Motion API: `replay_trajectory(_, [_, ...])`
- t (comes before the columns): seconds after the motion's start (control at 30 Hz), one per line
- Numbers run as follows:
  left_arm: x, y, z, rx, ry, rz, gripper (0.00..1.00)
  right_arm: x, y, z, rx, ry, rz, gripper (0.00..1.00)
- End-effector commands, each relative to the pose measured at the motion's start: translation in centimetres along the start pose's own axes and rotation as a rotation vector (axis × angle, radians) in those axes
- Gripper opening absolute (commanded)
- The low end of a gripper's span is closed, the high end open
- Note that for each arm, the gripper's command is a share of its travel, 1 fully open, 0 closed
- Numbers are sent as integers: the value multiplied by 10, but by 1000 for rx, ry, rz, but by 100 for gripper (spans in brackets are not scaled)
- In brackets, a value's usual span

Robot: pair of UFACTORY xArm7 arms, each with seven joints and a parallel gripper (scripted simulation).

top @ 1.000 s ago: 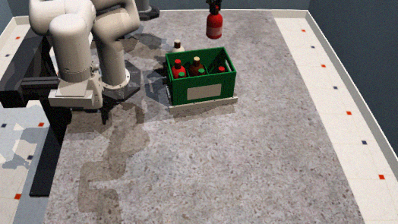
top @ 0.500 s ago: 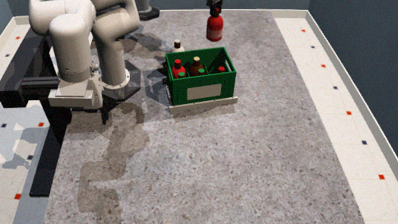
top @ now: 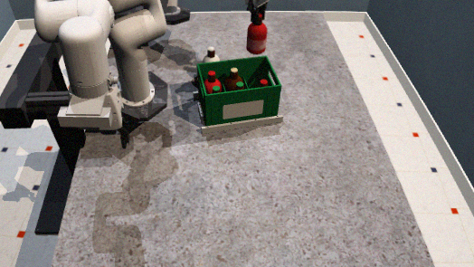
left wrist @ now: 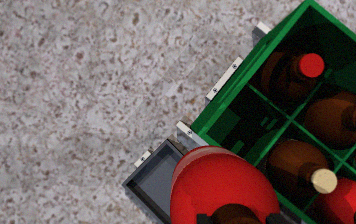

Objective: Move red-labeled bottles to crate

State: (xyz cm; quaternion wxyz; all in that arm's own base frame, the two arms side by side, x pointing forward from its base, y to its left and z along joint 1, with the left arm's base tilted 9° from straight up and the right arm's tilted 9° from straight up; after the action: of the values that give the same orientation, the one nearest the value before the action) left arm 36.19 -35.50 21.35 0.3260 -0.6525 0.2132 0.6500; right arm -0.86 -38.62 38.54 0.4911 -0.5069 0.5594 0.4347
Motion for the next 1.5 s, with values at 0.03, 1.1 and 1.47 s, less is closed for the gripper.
replay_trajectory(0.03, [-2, 8, -9, 1, 4, 0, 0, -1, 0, -1, 0, 4, -1, 100])
replay_trajectory(1.1, [-2, 47, -51, 1, 4, 1, 0, -1, 0, -1, 0, 4, -1, 100])
replay_trajectory(1.47, [-2, 52, -56, 1, 4, 1, 0, -1, 0, -1, 0, 4, -1, 100])
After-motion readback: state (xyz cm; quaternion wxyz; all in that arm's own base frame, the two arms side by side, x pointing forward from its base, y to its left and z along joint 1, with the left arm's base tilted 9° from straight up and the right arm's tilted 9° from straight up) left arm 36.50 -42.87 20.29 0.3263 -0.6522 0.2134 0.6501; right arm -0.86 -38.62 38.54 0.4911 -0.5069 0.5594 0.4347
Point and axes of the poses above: on each arm, the point where the finger pads meet when closed, its own x axis out along the fingers, its own y axis across the jaws, z = x × y, the point moved 8 cm from there along -x, back along the fingers, and after that the axes turned 5 degrees about x, right-handed, at the moved point
